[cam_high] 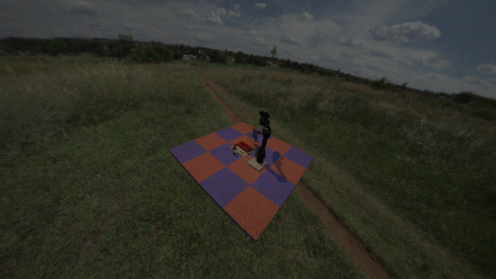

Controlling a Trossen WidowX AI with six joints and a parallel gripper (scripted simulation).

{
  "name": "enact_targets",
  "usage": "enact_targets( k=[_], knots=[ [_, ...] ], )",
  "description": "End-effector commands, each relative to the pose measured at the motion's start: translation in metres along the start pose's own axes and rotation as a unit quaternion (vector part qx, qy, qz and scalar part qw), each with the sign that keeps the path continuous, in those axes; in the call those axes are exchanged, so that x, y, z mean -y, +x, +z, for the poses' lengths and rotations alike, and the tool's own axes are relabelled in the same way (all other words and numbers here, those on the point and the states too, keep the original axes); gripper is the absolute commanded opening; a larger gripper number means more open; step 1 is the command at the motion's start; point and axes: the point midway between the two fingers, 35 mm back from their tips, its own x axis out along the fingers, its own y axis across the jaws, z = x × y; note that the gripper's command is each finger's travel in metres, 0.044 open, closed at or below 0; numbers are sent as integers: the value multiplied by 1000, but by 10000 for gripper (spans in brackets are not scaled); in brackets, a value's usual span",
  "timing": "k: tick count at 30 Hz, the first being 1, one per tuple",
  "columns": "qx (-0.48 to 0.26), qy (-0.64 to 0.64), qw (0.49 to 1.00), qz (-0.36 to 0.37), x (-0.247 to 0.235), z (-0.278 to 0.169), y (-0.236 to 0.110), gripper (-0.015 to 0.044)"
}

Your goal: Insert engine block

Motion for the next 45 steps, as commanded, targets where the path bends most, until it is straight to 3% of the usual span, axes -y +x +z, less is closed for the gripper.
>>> enact_targets(
  k=[1, 11, 20, 33, 45],
  knots=[
    [-57, 27, 998, 2, -12, -35, -8, 440],
    [-215, 81, 973, -25, -33, -130, -50, 440],
    [-348, 111, 928, -76, -46, -207, -112, 440],
    [-504, 108, 834, -198, -43, -287, -238, 440],
    [-570, 44, 744, -346, -13, -307, -370, 440]
  ],
)
